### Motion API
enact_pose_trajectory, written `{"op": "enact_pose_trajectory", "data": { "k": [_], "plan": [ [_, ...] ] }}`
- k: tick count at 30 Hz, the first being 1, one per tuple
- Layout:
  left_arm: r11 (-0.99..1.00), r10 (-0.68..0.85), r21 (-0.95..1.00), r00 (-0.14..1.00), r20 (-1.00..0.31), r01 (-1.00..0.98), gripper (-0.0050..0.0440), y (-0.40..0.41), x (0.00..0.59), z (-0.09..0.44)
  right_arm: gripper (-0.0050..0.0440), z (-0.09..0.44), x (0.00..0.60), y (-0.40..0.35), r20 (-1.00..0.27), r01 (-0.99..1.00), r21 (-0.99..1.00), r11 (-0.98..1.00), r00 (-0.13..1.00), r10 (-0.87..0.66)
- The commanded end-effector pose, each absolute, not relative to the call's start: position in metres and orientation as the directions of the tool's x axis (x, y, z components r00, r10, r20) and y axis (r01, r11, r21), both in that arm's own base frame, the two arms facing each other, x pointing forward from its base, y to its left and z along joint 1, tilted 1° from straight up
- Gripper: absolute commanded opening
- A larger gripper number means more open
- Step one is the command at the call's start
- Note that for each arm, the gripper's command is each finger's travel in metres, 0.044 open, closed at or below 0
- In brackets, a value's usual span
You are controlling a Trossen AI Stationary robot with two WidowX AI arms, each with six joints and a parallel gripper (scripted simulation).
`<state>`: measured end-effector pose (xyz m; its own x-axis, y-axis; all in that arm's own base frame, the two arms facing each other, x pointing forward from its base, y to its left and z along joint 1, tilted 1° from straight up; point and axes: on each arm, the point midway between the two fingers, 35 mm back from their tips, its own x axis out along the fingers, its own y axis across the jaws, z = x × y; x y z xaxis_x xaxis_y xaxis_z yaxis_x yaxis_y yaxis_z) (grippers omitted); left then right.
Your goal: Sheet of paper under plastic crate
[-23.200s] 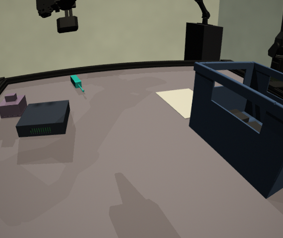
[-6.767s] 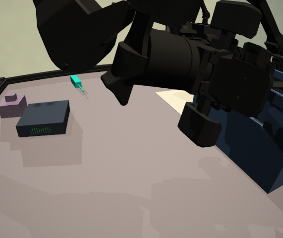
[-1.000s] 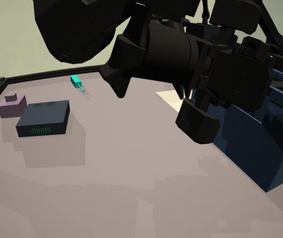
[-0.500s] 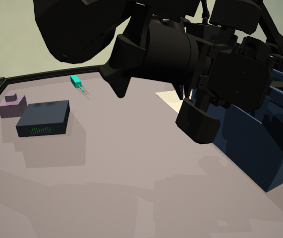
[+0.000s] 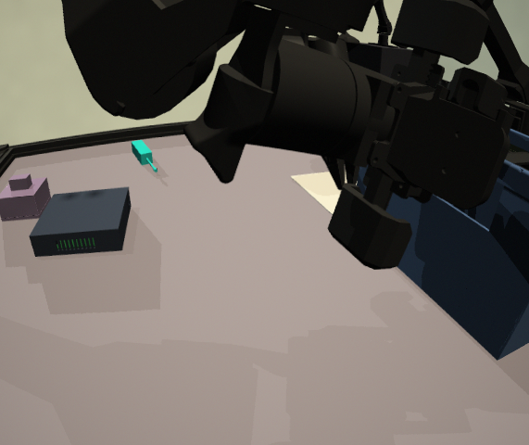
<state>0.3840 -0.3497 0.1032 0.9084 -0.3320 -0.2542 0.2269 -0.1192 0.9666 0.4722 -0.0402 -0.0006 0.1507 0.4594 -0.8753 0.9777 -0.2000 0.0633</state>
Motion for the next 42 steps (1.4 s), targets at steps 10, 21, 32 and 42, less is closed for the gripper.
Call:
{"op": "enact_pose_trajectory", "data": {
  "k": [10,21,32,42],
  "plan": [
    [-0.069,-0.343,0.984,0.922,-0.179,0.166,0.0,-0.355,0.389,0.137,0.006,-0.007,0.469,-0.016,-0.876,0.984,0.042,-0.173,0.12,0.468],
    [-0.069,-0.343,0.984,0.922,-0.179,0.166,0.0,-0.355,0.389,0.137,0.006,-0.007,0.471,-0.008,-0.876,0.984,0.042,-0.173,0.12,0.468],
    [-0.069,-0.343,0.984,0.922,-0.179,0.166,0.0,-0.355,0.389,0.137,0.006,-0.007,0.472,-0.001,-0.876,0.984,0.042,-0.173,0.12,0.468],
    [-0.069,-0.343,0.984,0.922,-0.179,0.166,0.0,-0.355,0.389,0.137,0.006,-0.007,0.473,0.005,-0.876,0.984,0.042,-0.173,0.12,0.468]
  ]
}}
